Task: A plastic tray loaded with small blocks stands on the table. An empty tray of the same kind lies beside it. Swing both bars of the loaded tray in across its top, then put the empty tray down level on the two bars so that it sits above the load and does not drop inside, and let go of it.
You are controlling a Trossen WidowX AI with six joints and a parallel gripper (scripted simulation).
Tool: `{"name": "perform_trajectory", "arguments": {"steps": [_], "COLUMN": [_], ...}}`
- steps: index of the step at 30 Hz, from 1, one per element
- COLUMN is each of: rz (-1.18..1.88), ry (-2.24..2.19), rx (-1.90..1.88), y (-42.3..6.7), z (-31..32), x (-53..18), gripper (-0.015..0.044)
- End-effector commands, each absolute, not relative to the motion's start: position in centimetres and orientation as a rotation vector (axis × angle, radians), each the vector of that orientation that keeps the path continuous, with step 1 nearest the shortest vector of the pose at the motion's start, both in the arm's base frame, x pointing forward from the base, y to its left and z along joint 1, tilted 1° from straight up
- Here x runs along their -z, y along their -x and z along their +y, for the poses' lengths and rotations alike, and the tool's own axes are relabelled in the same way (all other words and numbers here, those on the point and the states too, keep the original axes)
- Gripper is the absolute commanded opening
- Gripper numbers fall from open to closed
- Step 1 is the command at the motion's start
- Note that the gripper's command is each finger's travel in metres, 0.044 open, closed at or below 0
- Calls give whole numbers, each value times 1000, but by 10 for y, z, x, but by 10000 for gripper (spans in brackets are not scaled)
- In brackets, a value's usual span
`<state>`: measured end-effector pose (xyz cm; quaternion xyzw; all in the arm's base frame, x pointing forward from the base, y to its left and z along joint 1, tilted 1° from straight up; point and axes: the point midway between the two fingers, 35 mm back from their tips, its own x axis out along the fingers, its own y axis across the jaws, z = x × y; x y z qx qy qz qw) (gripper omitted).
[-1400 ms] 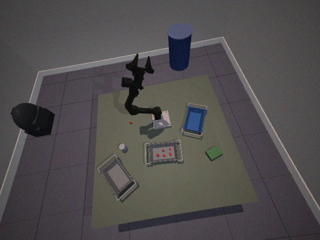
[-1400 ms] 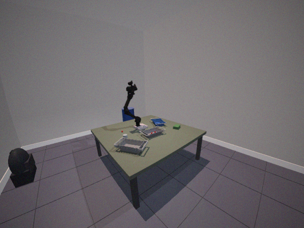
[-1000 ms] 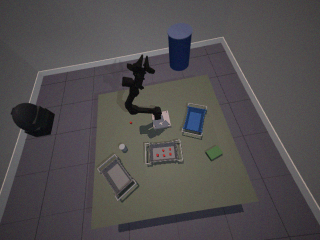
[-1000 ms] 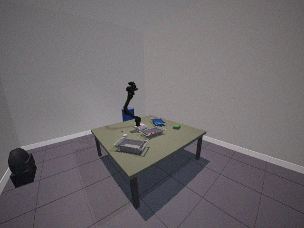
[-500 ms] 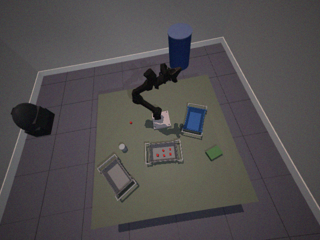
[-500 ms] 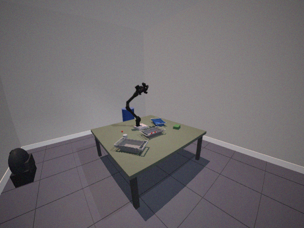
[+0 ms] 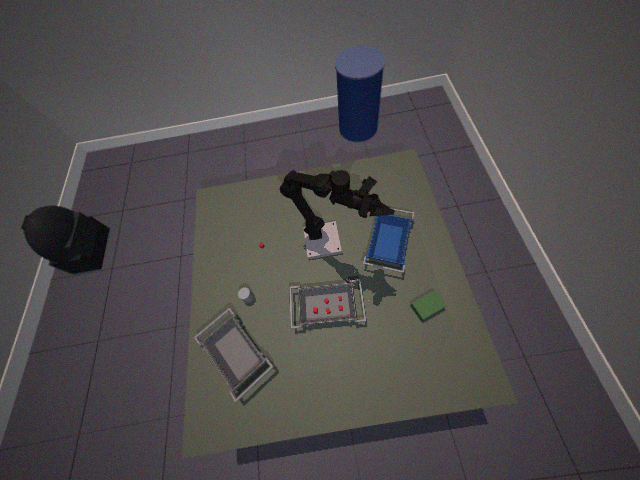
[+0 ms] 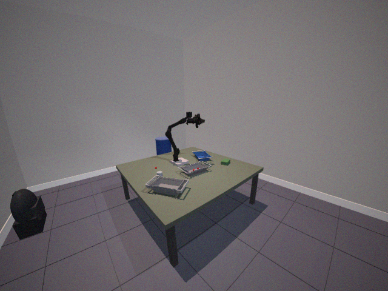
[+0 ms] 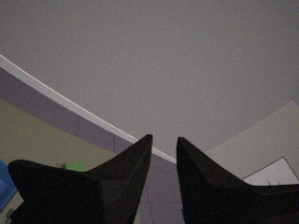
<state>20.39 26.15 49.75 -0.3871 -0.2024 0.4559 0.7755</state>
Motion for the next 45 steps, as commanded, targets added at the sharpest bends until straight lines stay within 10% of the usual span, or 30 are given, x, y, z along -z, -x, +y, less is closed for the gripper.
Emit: {"name": "perform_trajectory", "arguments": {"steps": [1,22,45], "rz": [-225,793,1526], "ry": [839,567,-16], "rx": [-918,-444,53], "y": [-255,-414,-363], "z": [249,51,-148], "x": [-464,-270,-114], "gripper": [87,87,87]}}
